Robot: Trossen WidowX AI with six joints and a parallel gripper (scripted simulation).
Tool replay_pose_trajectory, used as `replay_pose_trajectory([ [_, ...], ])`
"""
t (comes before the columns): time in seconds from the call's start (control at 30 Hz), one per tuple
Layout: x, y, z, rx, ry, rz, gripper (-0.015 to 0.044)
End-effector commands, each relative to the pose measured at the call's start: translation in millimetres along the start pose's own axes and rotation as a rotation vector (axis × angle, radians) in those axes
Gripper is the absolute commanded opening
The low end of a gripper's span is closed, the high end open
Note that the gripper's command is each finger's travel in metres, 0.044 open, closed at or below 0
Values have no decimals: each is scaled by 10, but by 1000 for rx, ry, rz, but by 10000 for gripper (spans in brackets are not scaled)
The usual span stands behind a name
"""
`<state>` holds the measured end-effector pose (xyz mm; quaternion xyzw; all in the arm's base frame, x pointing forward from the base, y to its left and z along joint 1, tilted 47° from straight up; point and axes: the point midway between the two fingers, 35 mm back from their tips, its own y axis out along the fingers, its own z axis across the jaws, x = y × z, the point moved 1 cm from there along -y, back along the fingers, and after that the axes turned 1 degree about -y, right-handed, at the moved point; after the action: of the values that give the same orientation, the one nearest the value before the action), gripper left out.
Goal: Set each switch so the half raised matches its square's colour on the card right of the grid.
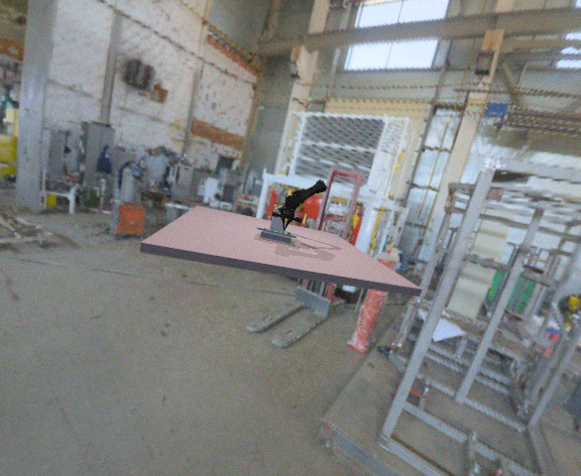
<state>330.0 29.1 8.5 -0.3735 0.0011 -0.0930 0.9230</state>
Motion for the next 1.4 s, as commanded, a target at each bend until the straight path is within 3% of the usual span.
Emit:
replay_pose_trajectory([
  [0.0,0,4,2,3,4,0,0],
  [1.37,1,57,3,3,4,0,0],
])
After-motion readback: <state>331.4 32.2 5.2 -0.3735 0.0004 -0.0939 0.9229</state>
